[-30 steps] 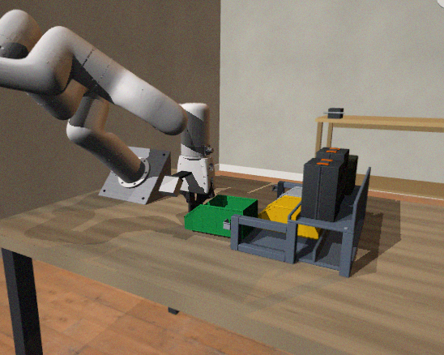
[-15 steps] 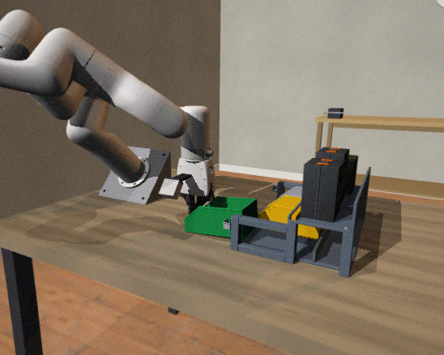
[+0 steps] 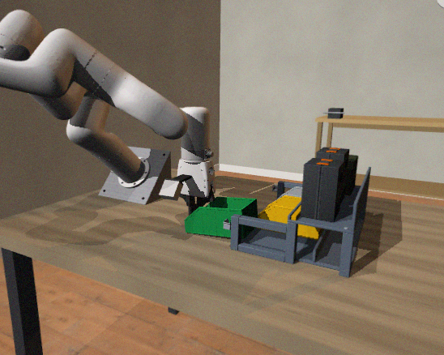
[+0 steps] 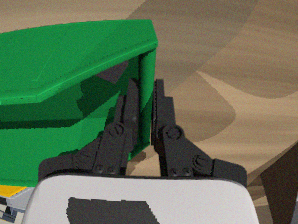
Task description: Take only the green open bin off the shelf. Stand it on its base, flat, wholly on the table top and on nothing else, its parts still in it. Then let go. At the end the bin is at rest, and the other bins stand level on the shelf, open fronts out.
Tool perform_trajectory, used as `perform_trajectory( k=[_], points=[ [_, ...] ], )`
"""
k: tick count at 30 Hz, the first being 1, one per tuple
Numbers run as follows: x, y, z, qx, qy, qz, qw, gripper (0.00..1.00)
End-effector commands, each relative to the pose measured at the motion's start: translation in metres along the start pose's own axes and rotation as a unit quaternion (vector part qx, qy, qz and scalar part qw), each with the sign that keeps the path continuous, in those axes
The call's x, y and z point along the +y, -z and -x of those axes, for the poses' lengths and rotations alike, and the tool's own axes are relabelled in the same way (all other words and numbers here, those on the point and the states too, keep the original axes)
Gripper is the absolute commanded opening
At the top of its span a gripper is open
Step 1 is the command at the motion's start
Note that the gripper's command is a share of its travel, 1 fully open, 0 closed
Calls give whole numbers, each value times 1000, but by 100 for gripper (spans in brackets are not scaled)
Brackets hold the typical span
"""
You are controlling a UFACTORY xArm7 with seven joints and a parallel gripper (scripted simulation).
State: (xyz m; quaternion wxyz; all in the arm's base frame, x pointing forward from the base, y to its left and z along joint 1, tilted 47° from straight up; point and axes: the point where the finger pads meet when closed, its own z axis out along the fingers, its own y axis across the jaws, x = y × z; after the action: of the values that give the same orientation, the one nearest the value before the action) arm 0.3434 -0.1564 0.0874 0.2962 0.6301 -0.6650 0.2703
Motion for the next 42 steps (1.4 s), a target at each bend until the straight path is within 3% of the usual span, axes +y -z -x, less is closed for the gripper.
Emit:
perform_trajectory(
  k=[1,11,12,42],
  points=[
    [-1,0,0,0,0,-2,1000,0],
    [-1,0,0,0,0,-2,1000,0],
    [-1,0,0,0,0,-2,1000,100],
    [-1,0,0,0,0,-2,1000,100]
  ],
)
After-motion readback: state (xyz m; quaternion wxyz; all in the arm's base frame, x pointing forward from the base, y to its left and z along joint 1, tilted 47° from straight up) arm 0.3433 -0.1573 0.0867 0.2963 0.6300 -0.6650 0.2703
